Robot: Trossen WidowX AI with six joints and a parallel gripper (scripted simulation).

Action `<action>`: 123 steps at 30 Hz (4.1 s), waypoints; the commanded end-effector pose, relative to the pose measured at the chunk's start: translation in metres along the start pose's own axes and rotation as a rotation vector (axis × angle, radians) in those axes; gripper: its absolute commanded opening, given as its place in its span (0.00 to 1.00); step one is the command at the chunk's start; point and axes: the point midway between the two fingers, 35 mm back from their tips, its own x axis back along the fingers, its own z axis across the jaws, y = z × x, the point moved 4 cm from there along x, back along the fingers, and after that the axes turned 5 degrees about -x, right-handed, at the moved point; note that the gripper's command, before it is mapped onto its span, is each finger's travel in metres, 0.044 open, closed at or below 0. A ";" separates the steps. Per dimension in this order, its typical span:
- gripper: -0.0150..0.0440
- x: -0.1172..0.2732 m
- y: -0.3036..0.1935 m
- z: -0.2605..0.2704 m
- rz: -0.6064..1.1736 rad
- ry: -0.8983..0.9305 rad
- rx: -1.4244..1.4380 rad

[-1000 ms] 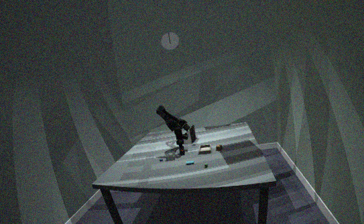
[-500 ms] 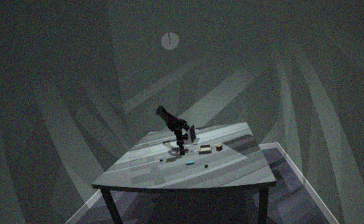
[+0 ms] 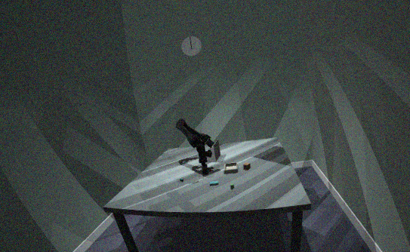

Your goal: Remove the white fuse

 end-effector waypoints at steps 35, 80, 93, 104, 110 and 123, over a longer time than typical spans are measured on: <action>0.25 0.019 0.000 -0.001 0.000 0.000 -0.002; 0.25 0.052 0.000 0.000 0.001 0.000 0.000; 0.25 0.062 0.026 -0.014 -0.008 -0.005 0.001; 0.25 0.067 0.083 -0.035 -0.020 -0.010 0.003; 0.25 0.068 0.116 -0.041 -0.022 -0.010 0.003; 0.25 0.064 0.191 -0.042 -0.015 -0.006 0.000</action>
